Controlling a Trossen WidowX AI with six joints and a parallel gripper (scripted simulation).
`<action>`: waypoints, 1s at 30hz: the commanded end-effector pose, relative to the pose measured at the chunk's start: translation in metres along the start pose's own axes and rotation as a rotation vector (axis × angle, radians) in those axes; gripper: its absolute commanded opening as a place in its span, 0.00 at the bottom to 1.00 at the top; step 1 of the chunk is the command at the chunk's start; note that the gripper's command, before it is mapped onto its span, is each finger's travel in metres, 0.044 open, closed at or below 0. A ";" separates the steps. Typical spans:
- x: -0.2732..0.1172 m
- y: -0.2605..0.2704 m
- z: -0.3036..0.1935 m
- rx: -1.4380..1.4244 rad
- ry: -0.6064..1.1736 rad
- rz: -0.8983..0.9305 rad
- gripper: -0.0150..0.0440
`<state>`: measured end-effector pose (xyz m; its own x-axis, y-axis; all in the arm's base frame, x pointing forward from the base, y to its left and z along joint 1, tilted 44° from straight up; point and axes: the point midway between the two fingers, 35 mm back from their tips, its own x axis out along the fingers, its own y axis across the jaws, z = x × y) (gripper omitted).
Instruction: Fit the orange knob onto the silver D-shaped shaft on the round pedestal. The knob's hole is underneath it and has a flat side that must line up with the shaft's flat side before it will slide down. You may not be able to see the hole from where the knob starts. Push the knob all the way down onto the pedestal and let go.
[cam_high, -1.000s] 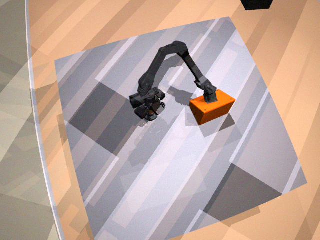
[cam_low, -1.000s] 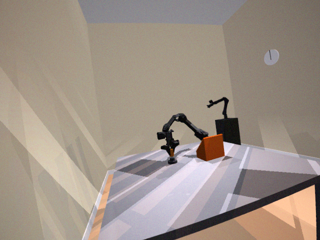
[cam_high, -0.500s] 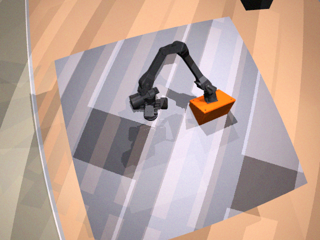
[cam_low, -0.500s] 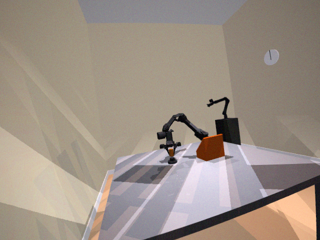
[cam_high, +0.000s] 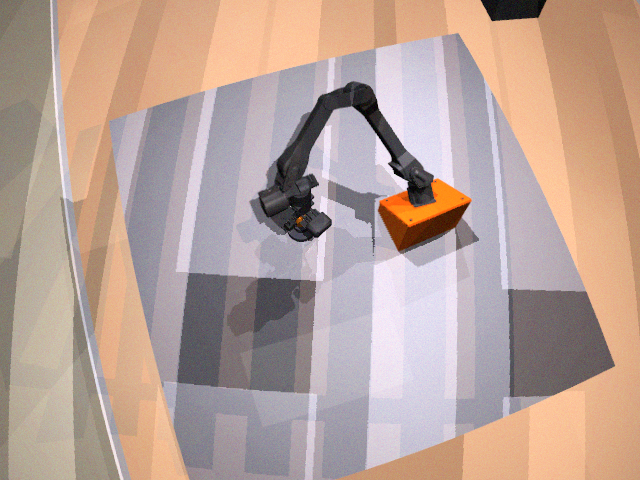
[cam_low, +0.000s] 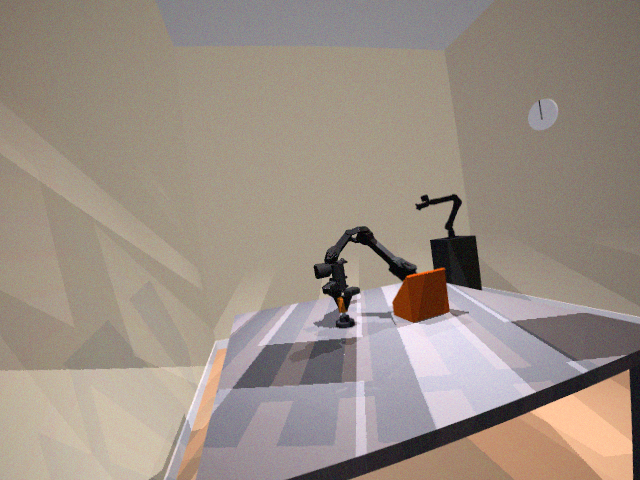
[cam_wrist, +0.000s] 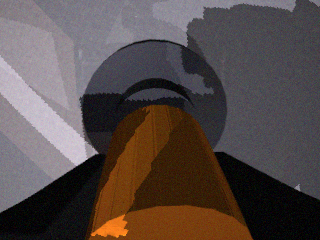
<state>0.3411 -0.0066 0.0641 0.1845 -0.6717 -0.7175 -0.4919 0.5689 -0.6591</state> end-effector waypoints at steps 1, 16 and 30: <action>0.000 0.000 -0.001 0.843 -0.001 -0.004 0.25; 0.003 0.001 0.000 0.954 -0.001 -0.004 0.25; 0.003 0.000 0.000 0.954 -0.001 -0.004 0.25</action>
<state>0.3413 -0.0077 0.0620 0.1851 -0.6710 -0.7179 0.4040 0.7179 -0.5668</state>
